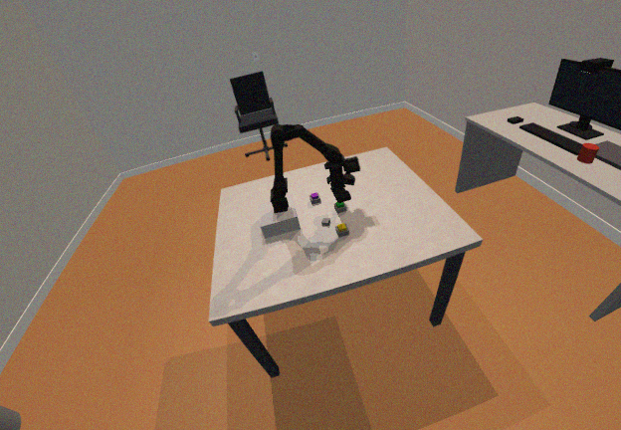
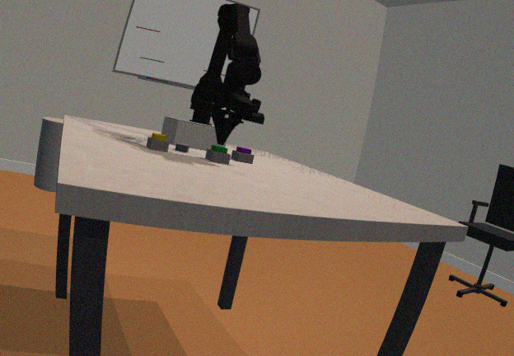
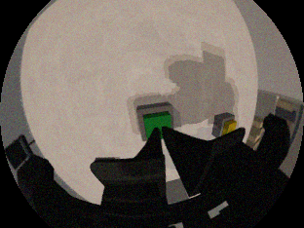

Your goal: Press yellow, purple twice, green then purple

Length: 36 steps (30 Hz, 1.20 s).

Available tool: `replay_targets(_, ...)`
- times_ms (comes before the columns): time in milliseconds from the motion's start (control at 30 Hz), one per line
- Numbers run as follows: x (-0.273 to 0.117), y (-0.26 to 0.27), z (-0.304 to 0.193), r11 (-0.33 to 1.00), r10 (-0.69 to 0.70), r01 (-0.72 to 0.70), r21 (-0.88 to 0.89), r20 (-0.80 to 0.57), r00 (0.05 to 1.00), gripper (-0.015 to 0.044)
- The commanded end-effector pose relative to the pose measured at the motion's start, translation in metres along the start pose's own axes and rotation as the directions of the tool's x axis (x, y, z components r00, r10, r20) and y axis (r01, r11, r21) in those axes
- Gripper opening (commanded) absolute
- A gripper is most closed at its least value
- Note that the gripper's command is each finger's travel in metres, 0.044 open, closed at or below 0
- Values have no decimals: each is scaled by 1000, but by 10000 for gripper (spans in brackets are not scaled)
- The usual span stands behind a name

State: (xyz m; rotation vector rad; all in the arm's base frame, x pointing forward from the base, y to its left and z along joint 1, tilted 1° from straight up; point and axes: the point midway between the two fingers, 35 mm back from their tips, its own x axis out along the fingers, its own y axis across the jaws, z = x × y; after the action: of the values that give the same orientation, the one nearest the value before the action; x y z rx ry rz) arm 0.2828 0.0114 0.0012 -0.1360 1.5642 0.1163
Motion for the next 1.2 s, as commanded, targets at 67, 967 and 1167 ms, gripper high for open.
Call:
replay_targets(67, 10, 0, -1, 1000, 2, -2, -3, -1, 1000, 20)
replay_targets(967, -20, 0, -1, 1000, 2, -2, -3, -1, 1000, 20)
replay_targets(1167, -72, 0, 1, 1000, 2, -2, -3, 0, 1000, 20)
